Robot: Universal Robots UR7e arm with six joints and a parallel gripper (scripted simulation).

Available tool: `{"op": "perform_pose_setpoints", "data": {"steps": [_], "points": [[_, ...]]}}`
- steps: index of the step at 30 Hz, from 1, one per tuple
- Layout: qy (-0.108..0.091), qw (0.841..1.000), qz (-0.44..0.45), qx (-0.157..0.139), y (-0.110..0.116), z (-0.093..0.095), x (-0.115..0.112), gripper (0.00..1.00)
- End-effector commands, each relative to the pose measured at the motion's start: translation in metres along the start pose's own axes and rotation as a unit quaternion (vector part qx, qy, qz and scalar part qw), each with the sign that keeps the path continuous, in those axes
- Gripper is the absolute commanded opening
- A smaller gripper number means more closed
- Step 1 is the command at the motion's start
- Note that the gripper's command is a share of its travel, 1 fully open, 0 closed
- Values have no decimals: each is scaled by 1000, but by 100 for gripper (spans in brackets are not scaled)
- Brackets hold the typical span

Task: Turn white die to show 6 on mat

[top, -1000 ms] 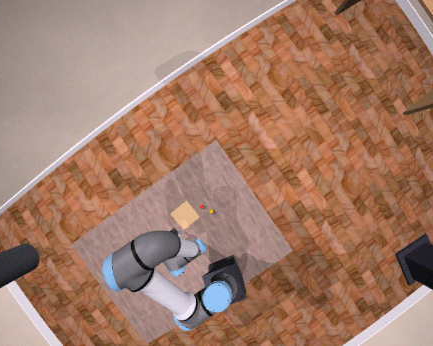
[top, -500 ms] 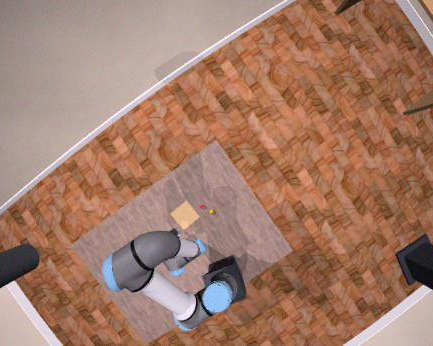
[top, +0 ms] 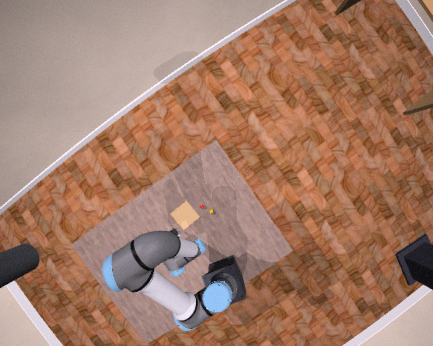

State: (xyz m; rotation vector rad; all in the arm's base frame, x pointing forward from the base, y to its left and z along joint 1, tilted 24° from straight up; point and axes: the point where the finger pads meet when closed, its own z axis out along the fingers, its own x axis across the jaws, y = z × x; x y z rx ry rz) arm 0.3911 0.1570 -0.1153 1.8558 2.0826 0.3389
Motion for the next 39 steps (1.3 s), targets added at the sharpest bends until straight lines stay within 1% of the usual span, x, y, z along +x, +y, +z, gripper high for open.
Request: {"op": "perform_pose_setpoints", "data": {"steps": [1,21,27,34,36,39], "points": [[0,1000,0,-1,0,0,0,100],[0,1000,0,-1,0,-3,0,100],[0,1000,0,-1,0,-12,0,100],[0,1000,0,-1,0,-30,0,100],[0,1000,0,-1,0,-30,0,100],[0,1000,0,-1,0,-40,0,100]]}}
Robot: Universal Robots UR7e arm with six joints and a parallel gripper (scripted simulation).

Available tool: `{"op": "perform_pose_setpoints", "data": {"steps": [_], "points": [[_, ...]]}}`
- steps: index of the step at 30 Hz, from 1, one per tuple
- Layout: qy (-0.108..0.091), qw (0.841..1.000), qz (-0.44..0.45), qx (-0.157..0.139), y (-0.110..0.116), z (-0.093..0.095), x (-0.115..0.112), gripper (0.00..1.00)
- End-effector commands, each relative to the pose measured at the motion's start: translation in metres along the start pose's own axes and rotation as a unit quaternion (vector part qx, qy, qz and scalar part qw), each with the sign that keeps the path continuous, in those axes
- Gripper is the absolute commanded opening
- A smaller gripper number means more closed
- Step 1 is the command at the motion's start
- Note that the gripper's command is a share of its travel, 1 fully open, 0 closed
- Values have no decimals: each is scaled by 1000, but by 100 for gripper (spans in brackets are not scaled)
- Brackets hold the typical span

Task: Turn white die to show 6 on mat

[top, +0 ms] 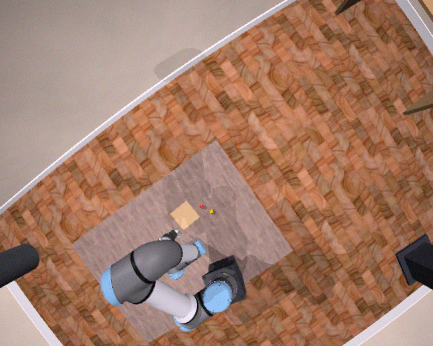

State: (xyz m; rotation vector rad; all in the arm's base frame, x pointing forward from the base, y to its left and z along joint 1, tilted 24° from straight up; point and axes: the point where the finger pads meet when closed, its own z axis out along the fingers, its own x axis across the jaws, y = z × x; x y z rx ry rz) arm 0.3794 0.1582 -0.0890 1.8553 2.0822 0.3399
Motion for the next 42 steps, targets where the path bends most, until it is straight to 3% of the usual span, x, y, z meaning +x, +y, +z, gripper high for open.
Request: {"op": "perform_pose_setpoints", "data": {"steps": [1,12,24,42], "points": [[0,1000,0,0,1,-14,0,100],[0,1000,0,0,1,-49,0,100],[0,1000,0,0,1,-73,0,100],[0,1000,0,0,1,-82,0,100]]}}
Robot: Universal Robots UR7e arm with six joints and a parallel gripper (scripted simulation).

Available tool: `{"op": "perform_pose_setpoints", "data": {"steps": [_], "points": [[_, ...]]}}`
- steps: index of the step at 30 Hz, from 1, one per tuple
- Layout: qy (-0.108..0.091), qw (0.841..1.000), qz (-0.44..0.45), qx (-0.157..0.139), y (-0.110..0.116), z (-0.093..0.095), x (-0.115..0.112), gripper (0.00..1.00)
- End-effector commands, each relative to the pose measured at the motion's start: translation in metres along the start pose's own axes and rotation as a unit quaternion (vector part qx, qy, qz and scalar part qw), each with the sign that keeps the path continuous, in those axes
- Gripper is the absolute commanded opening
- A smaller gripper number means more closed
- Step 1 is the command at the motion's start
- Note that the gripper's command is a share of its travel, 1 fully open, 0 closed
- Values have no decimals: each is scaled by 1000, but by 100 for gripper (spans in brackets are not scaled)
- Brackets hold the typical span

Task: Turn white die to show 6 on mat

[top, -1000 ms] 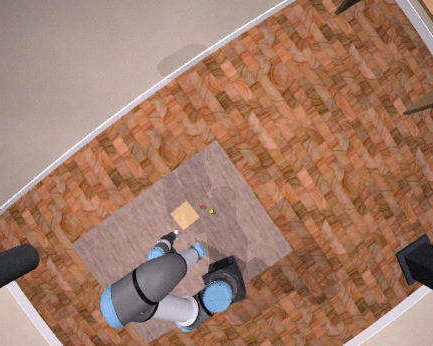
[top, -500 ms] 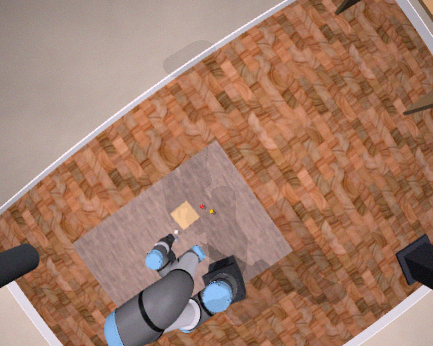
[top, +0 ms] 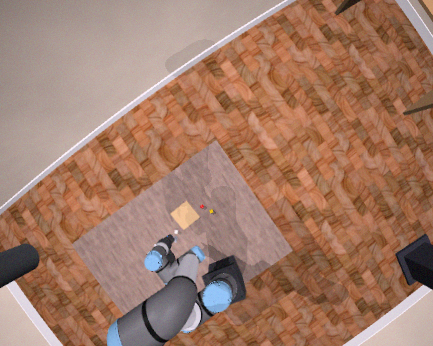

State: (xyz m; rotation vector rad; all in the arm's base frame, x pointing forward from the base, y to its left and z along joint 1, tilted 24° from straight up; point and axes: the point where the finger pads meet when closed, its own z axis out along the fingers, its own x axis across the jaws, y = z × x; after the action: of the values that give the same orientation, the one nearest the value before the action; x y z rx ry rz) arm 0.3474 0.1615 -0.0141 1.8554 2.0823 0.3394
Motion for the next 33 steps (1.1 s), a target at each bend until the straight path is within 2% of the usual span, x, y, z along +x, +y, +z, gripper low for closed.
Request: {"op": "perform_pose_setpoints", "data": {"steps": [1,11,16,21,24,27,33], "points": [[0,1000,0,0,0,-1,0,100],[0,1000,10,0,0,0,0,100],[0,997,82,0,2,2,0,100],[0,986,169,0,4,4,0,100],[0,985,175,0,4,5,0,100],[0,970,242,0,6,7,-1,100],[0,950,311,0,9,9,-2,100]]}}
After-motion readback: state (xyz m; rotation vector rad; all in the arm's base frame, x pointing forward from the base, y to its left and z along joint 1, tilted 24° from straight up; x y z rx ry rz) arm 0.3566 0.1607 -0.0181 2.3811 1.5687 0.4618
